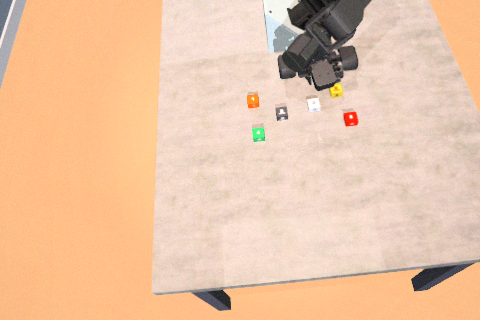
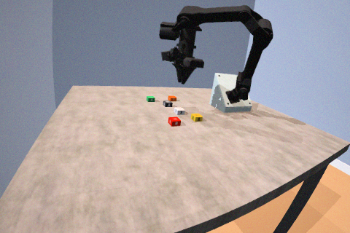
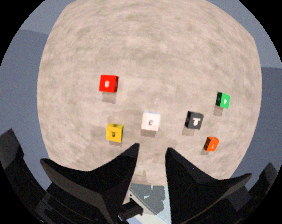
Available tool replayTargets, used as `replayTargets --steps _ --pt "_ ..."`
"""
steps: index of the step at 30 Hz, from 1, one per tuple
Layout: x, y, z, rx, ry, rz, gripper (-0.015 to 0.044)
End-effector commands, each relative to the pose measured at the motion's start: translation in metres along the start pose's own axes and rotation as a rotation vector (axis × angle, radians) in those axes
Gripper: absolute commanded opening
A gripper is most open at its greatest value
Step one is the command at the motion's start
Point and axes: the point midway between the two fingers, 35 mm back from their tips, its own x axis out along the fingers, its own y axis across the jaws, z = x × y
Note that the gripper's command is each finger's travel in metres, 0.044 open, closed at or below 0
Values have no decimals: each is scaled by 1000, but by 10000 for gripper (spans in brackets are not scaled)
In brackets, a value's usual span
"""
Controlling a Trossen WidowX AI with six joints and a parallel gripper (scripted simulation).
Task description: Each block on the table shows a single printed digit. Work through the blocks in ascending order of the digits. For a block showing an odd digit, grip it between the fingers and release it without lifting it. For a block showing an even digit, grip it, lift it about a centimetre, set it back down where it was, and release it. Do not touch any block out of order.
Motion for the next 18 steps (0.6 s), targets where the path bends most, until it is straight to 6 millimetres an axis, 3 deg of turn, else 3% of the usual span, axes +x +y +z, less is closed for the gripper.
replayTargets --steps 1,5,12,18 --pt "-1 -1 0 -4 6 -3 120" --pt "-4 -15 10 -4 5 -4 120" --pt "-10 -92 49 -6 3 -9 120" --pt "-4 -156 64 -9 2 -10 120"
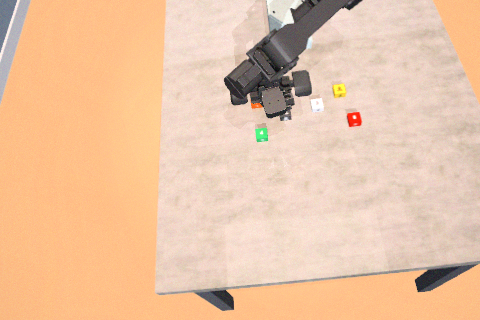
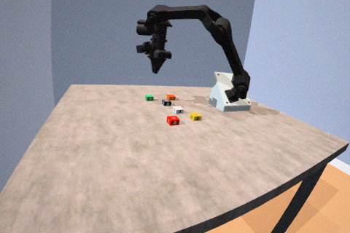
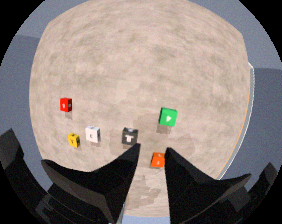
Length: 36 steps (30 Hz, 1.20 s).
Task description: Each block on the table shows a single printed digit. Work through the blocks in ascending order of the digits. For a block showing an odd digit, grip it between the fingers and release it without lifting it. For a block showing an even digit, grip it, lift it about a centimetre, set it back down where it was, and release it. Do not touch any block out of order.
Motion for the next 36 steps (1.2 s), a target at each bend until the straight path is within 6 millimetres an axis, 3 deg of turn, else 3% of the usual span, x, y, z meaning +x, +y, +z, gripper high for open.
replayTargets --steps 1,4,5,11,15,36 --pt "8 -31 1 5 12 5 120" --pt "8 -31 1 5 12 5 120" --pt "10 -31 2 5 12 5 146" --pt "80 -30 2 4 11 7 304" --pt "89 -29 1 4 11 8 400" --pt "121 -29 0 4 11 9 400"
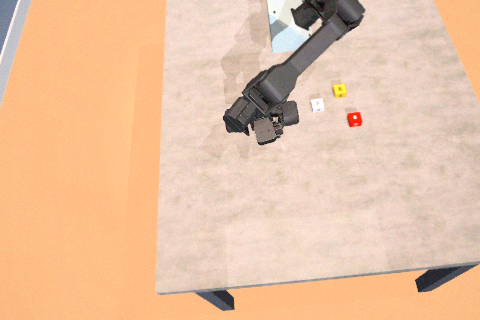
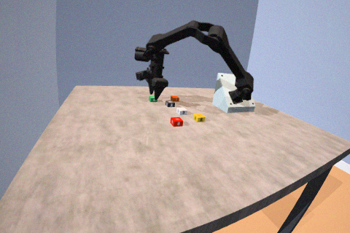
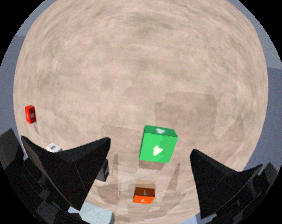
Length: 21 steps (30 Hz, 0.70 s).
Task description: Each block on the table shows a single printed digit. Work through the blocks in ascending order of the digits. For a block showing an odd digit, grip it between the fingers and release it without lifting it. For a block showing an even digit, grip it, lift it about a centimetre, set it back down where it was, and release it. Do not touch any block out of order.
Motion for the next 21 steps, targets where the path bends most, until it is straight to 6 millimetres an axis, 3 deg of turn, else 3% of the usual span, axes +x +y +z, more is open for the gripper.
replayTargets --steps 1,4,15,21 --pt "11 1 -2 8 7 11 400" --pt "13 1 -2 8 7 11 400" --pt "13 1 -2 8 7 11 120" --pt "13 1 -2 8 7 11 120"
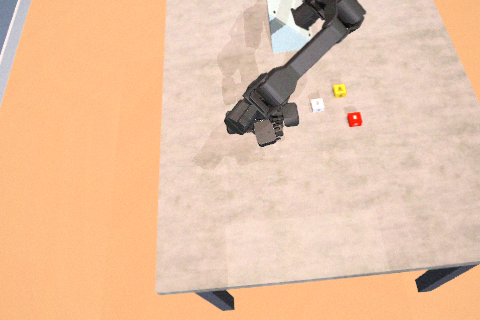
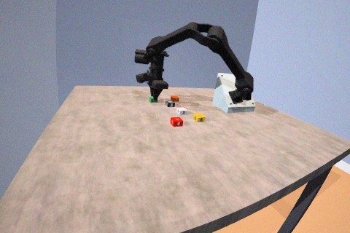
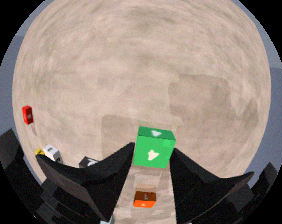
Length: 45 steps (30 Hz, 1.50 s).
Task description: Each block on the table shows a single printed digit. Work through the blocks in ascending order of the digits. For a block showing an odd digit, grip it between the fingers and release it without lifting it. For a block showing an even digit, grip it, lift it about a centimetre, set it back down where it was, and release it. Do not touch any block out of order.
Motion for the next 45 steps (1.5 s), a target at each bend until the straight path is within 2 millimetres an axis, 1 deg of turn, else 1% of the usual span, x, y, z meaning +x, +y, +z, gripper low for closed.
replayTargets --steps 1,11,22,35,45 --pt "2 0 0 6 1 6 120" --pt "2 0 0 6 1 6 120" --pt "-13 0 0 6 1 6 120" --pt "-12 0 0 6 1 6 120" --pt "2 0 0 6 1 6 120"
